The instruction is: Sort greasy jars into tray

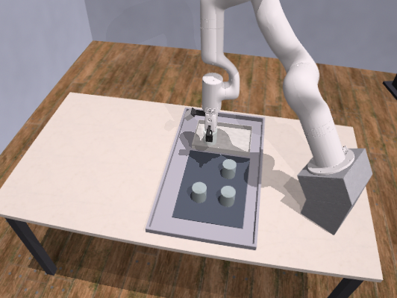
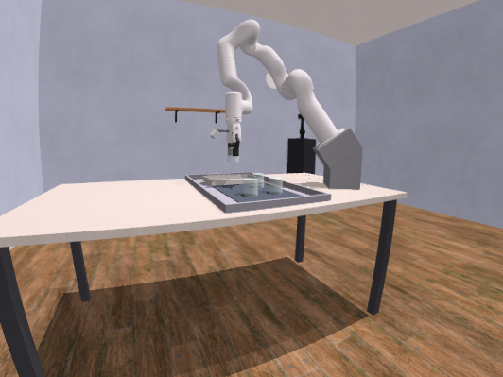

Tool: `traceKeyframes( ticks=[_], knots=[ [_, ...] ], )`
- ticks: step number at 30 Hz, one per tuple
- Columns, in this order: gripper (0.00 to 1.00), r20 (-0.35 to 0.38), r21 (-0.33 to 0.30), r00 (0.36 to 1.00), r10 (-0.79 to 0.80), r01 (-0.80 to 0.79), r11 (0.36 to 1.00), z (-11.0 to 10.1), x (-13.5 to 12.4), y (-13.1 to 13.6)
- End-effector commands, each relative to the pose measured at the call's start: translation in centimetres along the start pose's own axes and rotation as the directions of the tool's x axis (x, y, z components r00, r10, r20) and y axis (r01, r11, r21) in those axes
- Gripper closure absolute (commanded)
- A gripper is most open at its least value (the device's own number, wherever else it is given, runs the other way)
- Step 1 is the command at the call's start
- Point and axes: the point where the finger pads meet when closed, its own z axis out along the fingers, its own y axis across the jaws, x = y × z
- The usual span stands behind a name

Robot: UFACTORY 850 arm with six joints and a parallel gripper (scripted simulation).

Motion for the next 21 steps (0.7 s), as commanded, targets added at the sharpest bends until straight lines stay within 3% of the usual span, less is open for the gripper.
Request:
traceKeyframes(
  ticks=[1, 21],
  knots=[
    [1.00, -0.004, 0.001, 1.000, 0.000, 0.000, 1.000, 0.0, -0.3, 1.0],
    [1.00, -0.004, 0.001, 1.000, 0.000, 0.000, 1.000, 0.0, -1.9, 6.4]
  ],
)
